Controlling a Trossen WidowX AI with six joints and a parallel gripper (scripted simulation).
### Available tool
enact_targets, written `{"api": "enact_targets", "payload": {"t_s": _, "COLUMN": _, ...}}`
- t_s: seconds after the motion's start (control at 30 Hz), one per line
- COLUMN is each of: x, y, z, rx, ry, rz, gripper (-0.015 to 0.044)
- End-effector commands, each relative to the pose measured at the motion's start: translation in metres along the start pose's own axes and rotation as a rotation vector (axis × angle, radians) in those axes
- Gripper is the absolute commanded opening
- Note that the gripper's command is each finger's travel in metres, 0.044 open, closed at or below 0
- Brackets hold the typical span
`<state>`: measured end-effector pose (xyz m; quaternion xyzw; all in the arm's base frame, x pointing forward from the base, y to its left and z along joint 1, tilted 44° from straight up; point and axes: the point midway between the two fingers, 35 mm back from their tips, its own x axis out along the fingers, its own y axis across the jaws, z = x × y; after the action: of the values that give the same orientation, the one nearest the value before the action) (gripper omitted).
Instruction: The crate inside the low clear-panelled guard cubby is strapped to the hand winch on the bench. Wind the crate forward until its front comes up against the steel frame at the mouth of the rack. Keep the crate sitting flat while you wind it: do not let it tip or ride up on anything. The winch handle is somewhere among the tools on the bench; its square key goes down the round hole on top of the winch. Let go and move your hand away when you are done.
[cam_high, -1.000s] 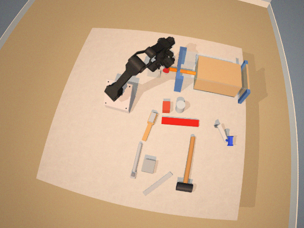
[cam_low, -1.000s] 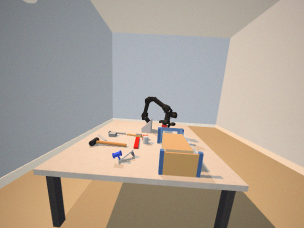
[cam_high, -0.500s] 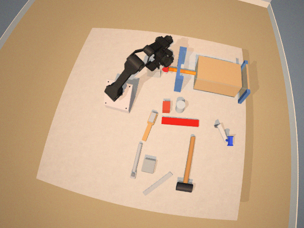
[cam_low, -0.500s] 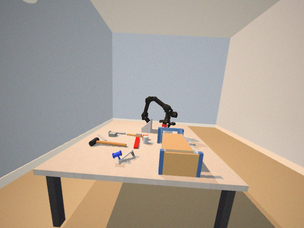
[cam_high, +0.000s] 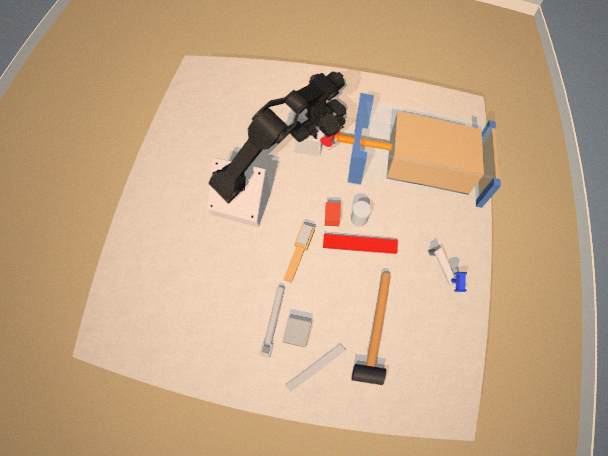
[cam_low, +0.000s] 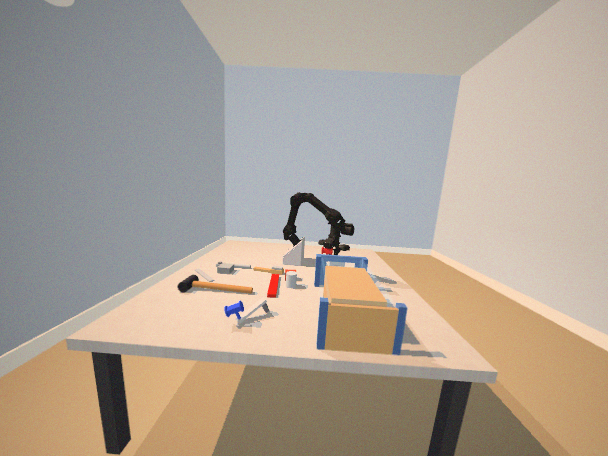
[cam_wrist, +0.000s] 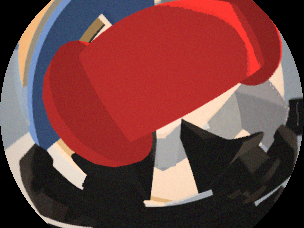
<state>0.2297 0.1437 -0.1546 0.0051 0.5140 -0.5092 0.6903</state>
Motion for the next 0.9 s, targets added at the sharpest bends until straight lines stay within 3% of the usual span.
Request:
{"api": "enact_targets", "payload": {"t_s": 0.0, "x": 0.001, "y": -0.001, "z": -0.001, "rx": 0.03, "ry": 0.001, "rz": -0.002, "gripper": 0.0}}
{"api": "enact_targets", "payload": {"t_s": 0.87, "x": 0.013, "y": -0.003, "z": -0.001, "rx": 0.065, "ry": -0.002, "rz": -0.005, "gripper": 0.0}}
